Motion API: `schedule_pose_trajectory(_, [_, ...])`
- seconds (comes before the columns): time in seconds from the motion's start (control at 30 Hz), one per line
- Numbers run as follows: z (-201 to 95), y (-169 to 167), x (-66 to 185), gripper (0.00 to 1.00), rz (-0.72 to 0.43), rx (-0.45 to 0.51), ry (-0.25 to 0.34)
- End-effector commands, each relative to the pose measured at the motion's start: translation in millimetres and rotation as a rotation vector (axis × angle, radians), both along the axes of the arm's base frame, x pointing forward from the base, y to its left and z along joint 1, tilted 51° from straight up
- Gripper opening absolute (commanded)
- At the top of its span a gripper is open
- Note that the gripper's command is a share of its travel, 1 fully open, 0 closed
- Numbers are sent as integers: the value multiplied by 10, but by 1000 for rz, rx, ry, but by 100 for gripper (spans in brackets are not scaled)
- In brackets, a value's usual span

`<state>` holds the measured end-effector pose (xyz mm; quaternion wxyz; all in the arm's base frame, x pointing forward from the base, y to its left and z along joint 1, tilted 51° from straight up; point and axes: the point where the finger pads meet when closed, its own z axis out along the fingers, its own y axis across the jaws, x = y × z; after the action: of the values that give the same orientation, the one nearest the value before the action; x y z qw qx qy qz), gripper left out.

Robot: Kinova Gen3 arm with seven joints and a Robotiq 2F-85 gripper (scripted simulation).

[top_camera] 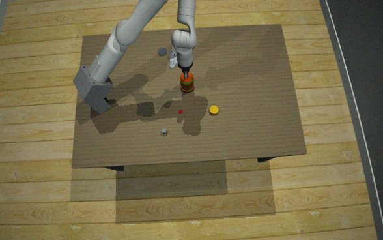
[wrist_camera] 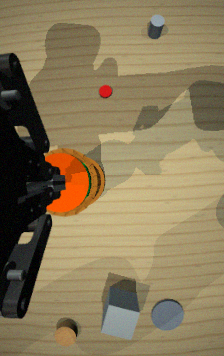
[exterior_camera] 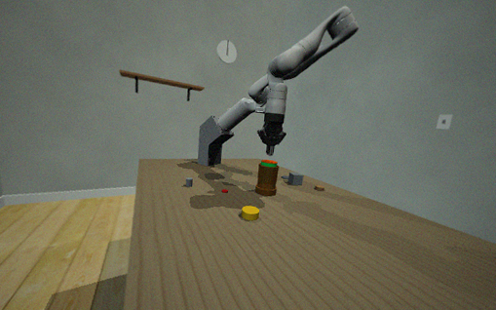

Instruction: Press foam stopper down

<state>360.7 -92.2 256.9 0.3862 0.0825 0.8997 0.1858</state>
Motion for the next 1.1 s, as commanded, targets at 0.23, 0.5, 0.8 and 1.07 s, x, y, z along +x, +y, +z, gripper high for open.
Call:
schedule_pose_trajectory(0.23, [87,-36,-45,0,-4,-4,-11])
schedule_pose_trajectory(0.5, [87,-37,-46,0,-4,-4,-11])
schedule_pose_trajectory(0.8, [87,-36,-45,0,-4,-4,-11])
schedule_pose_trajectory(1.07, [66,-27,-21,0,-4,-4,-11])
